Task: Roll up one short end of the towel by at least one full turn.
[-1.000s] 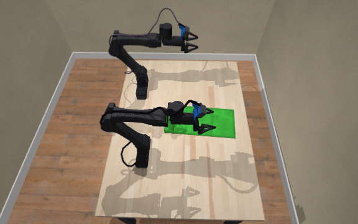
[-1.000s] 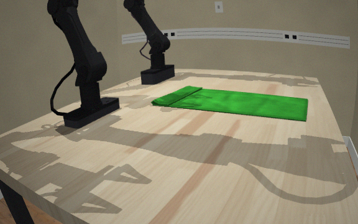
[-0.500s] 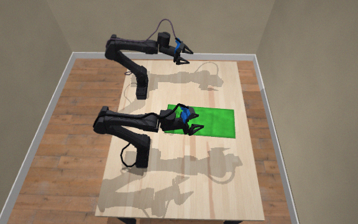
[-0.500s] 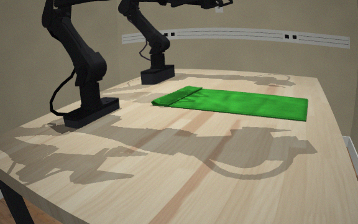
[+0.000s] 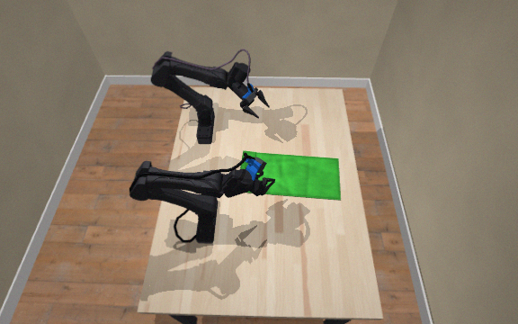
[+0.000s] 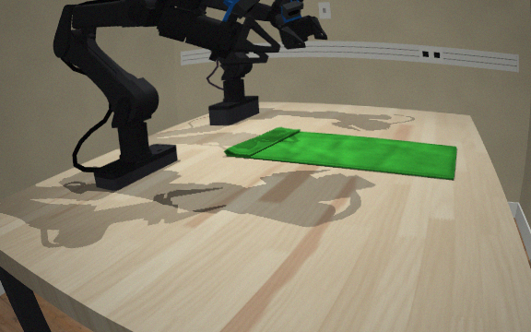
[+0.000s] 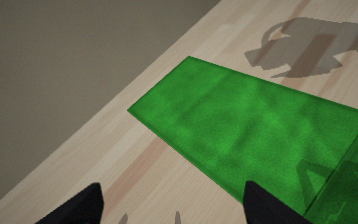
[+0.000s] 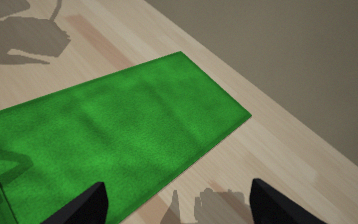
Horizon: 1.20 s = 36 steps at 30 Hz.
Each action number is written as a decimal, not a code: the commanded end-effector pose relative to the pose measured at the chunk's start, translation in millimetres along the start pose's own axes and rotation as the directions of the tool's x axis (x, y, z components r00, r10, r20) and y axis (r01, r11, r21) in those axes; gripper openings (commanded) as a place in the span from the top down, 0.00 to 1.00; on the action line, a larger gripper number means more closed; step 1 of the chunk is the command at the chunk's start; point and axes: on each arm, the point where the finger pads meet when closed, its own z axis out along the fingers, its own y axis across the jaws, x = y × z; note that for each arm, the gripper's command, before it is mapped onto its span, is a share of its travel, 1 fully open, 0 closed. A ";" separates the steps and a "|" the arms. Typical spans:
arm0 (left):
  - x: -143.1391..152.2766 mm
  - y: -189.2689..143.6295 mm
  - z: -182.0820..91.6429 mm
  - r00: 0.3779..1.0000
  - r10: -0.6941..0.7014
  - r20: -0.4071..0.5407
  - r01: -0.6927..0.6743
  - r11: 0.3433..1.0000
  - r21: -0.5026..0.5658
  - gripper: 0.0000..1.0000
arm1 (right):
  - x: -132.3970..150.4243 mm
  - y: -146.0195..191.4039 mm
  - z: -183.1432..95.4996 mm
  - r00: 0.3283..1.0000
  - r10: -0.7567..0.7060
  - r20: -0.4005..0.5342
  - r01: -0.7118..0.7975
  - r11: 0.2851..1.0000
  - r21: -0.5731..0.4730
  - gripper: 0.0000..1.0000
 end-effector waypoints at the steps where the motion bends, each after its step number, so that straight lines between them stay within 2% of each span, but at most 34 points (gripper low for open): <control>1: 28.4 -51.2 13.0 0.991 0.124 -0.041 -0.113 0.970 0.213 0.32 | 19.6 47.4 -4.2 0.991 -0.133 -0.033 0.126 0.979 -0.161 0.32; 9: 71.5 -114.7 34.9 0.955 0.289 -0.059 -0.233 0.862 0.451 0.39 | 64.3 114.7 6.3 0.954 -0.291 -0.075 0.243 0.894 -0.378 0.39; 11: 71.5 -114.7 34.9 0.955 0.289 -0.059 -0.233 0.862 0.451 0.39 | 64.3 114.7 6.3 0.954 -0.291 -0.075 0.243 0.894 -0.378 0.39; 19: 101.3 -158.5 50.0 0.916 0.399 -0.046 -0.295 0.745 0.599 0.45 | 95.1 161.2 13.5 0.914 -0.399 -0.081 0.303 0.799 -0.519 0.45; 25: 110.5 -172.1 54.7 0.901 0.432 -0.038 -0.309 0.702 0.641 0.50 | 104.7 175.6 15.7 0.899 -0.431 -0.079 0.317 0.765 -0.561 0.50; 36: 116.7 -174.7 57.4 0.901 0.433 -0.038 -0.310 0.701 0.642 0.51 | 110.8 177.9 18.6 0.898 -0.432 -0.079 0.318 0.764 -0.562 0.51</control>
